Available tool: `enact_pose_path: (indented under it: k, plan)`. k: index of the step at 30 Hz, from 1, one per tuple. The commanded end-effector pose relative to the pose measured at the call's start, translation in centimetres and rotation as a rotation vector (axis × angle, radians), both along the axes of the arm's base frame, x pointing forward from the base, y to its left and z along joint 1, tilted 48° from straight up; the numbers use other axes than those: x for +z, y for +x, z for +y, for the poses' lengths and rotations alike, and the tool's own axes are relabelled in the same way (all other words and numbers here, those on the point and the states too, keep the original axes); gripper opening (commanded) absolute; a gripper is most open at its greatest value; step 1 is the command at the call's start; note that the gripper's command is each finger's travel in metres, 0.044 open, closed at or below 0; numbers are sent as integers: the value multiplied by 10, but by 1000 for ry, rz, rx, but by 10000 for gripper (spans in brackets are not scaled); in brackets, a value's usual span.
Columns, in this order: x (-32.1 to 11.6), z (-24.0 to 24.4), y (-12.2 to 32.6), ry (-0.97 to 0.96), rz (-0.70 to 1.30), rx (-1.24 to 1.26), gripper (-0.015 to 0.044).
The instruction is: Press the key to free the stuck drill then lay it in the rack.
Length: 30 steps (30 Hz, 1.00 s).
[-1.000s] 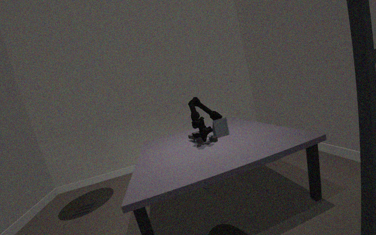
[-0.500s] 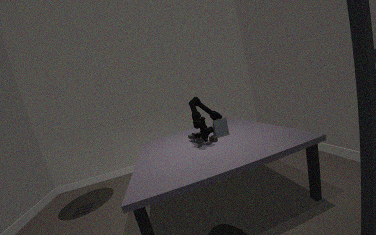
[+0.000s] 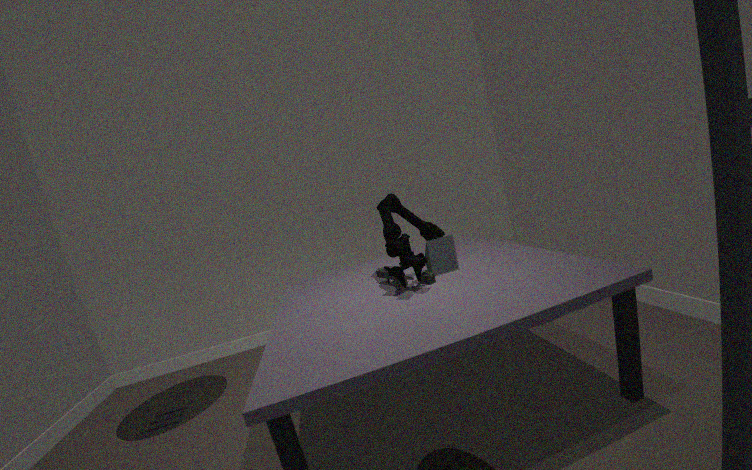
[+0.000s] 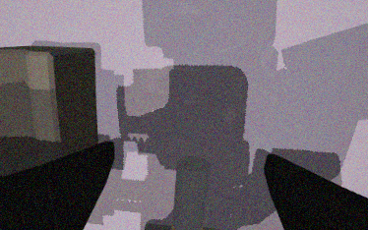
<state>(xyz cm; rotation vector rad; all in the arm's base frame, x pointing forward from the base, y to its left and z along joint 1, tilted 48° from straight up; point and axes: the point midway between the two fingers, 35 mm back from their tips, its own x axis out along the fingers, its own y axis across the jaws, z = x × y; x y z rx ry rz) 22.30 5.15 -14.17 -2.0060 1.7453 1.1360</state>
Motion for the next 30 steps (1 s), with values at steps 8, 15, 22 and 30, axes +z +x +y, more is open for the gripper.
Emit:
enact_pose_path:
  k: [8,15,22,30]
  plan:
    - [3,-6,2,-3,1,4,440]
    - [4,-9,4,-3,1,4,440]
    - [5,-12,5,-4,1,4,440]
    - [5,-11,5,1,-3,0,387]
